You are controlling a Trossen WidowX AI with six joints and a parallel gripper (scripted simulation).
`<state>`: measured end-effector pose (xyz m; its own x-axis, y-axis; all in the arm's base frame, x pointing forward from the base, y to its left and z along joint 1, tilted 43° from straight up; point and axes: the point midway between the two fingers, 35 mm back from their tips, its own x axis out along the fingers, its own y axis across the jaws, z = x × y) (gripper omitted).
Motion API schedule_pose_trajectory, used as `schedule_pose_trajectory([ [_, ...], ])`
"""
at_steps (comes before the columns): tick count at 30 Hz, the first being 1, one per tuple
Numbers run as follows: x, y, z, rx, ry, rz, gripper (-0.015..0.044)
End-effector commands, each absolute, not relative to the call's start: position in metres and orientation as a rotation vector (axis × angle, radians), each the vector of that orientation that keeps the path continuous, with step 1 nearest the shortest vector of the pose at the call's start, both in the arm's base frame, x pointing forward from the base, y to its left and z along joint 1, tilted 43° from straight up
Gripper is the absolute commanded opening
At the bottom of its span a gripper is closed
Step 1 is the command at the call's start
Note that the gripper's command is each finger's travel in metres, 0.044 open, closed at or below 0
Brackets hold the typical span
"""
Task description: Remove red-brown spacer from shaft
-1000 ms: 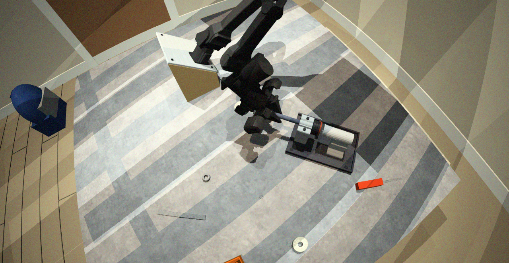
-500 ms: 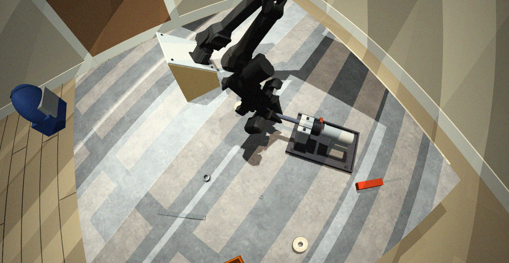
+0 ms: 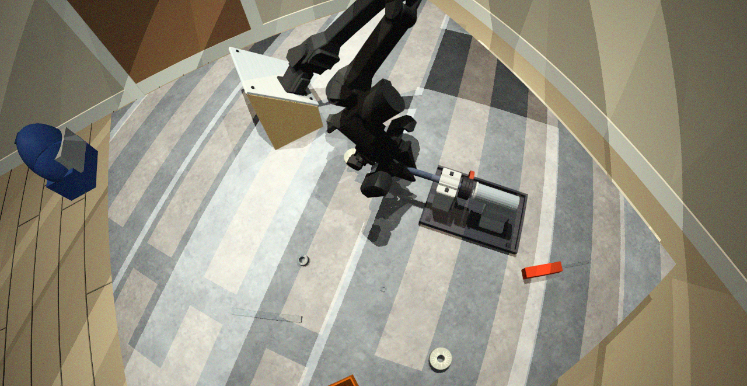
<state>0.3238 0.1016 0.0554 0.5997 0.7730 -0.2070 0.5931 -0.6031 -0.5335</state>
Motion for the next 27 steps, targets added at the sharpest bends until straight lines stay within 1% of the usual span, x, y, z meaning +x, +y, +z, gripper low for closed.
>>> schedule_pose_trajectory([
  [1,0.3263,0.1018,0.0582,-2.423,-1.091,0.586,0.0],
  [27,0.3321,0.1047,0.0616,-2.423,-1.091,0.586,0.0],
])
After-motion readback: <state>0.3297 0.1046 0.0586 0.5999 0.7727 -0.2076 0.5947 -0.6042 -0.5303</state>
